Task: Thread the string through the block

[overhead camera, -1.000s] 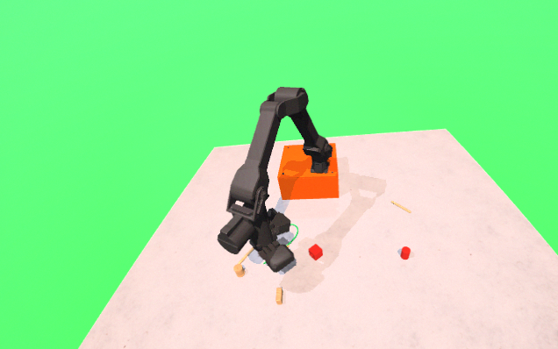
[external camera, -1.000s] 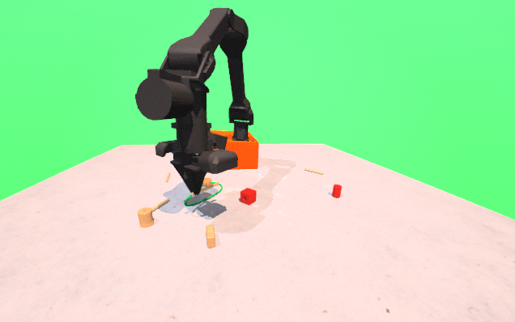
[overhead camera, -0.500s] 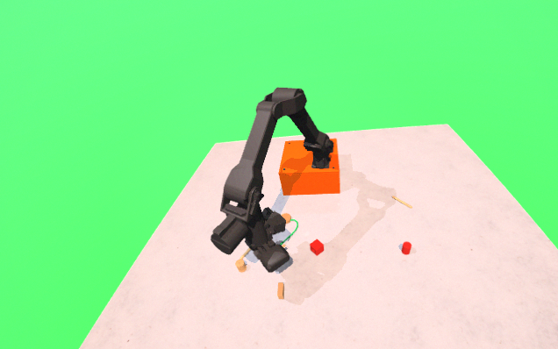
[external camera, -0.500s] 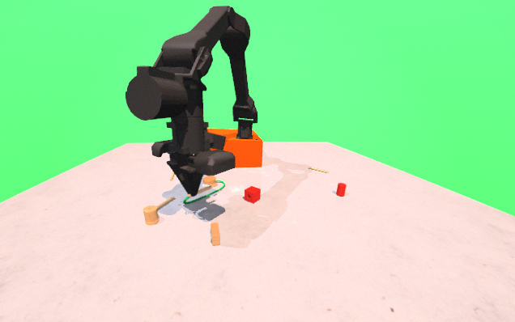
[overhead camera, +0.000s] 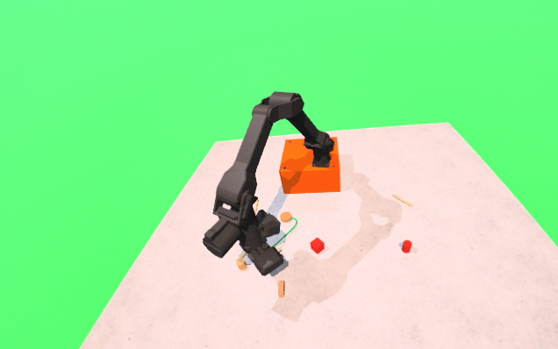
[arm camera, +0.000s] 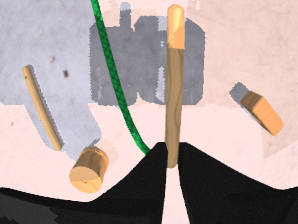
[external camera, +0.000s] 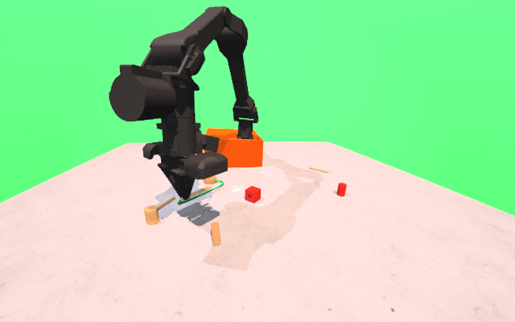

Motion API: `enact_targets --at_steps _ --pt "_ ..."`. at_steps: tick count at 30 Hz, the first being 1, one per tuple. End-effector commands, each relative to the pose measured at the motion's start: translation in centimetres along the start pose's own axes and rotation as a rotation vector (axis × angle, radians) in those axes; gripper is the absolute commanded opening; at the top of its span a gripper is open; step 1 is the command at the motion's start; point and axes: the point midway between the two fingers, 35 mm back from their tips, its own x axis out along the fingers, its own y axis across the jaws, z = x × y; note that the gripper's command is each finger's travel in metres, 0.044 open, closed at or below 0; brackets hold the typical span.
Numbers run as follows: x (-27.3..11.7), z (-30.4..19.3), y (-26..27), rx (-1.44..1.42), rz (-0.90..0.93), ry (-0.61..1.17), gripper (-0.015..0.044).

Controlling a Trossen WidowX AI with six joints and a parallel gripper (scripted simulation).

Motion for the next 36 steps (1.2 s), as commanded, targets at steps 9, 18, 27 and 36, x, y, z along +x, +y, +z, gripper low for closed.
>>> enact_targets --at_steps 9,18,27,36 --pt "-0.2 -1.9 0.1 -0.002 -0.001 0.016 0.0" --pt "-0.3 -2.1 0.1 -0.002 -0.001 0.019 0.0" --pt "0.5 -1.7 -0.6 -0.002 -0.001 0.019 0.0" --pt "1.2 -1.3 -1.4 -0.002 -0.002 0.018 0.0"
